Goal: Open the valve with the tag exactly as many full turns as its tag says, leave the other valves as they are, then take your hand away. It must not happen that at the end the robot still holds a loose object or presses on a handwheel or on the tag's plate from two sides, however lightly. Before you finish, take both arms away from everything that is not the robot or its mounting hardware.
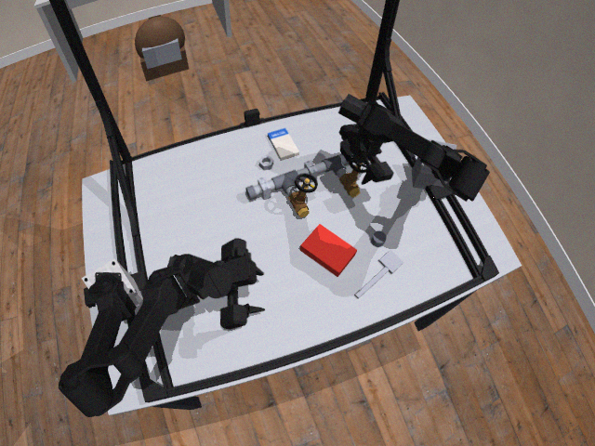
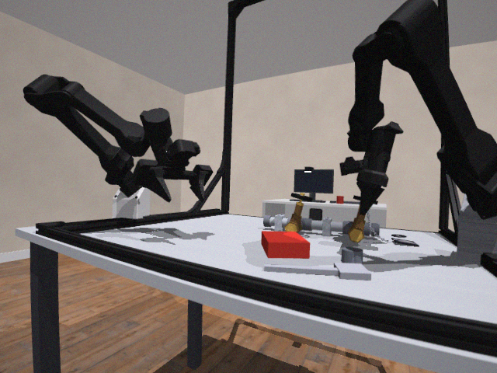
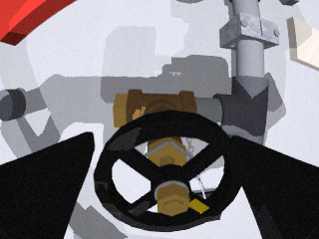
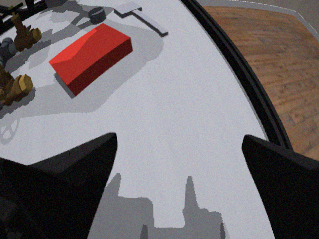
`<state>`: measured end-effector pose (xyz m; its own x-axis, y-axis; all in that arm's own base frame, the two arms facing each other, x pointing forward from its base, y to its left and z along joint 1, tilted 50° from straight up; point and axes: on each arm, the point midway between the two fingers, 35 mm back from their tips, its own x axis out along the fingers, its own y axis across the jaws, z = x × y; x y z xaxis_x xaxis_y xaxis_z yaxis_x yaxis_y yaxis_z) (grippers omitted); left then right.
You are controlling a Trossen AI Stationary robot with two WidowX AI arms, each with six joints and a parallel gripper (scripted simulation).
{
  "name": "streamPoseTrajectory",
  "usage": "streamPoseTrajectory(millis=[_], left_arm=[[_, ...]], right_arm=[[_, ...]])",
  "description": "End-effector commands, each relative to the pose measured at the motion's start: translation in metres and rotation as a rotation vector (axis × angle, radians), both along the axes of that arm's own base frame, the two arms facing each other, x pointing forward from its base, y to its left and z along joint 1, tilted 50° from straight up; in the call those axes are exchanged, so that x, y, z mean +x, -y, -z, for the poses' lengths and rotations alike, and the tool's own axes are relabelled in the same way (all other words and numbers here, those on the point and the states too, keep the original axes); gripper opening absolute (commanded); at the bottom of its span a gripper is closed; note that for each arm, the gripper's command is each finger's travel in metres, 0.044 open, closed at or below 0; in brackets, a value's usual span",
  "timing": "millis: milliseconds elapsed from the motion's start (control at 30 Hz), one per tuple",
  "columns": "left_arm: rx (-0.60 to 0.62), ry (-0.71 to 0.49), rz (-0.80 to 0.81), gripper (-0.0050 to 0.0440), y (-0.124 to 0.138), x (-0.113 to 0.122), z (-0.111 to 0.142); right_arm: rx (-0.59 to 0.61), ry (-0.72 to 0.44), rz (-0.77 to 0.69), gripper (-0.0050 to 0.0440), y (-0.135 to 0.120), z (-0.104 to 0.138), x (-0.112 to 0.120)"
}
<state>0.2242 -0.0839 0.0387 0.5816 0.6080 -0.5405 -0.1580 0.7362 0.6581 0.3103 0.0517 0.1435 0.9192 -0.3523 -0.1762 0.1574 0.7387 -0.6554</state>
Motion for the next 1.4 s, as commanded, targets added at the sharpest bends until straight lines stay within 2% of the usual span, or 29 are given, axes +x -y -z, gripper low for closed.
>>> streamPoseTrajectory(millis=[0, 300, 533, 800, 967, 1233, 1267, 1367], left_arm=[[0.13, -0.135, 0.122, 0.04, 0.0001, 0.0, 0.0001], [0.467, -0.486, 0.435, 0.04, 0.0001, 0.0, 0.0001], [0.491, -0.511, 0.458, 0.04, 0.0001, 0.0, 0.0001], [0.481, -0.502, 0.447, 0.0208, 0.0003, -0.0002, -0.0001], [0.481, -0.502, 0.447, 0.0208, 0.0003, -0.0002, -0.0001], [0.481, -0.502, 0.447, 0.0016, 0.0003, -0.0002, -0.0001], [0.481, -0.502, 0.447, 0.0, 0.0003, -0.0002, -0.0001], [0.481, -0.502, 0.447, 0.0, 0.0003, -0.0002, -0.0001]], right_arm=[[0.0, 0.0, 0.0, 0.04, 0.0, 0.0, 0.0], [0.0, 0.0, 0.0, 0.04, 0.0, 0.0, 0.0], [0.0, 0.0, 0.0, 0.04, 0.0, 0.0, 0.0], [0.0, 0.0, 0.0, 0.04, 0.0, 0.0, 0.0], [0.0, 0.0, 0.0, 0.04, 0.0, 0.0, 0.0], [0.0, 0.0, 0.0, 0.04, 0.0, 0.0, 0.0], [0.0, 0.0, 0.0, 0.04, 0.0, 0.0, 0.0], [0.0, 0.0, 0.0, 0.04, 0.0, 0.0, 0.0]])
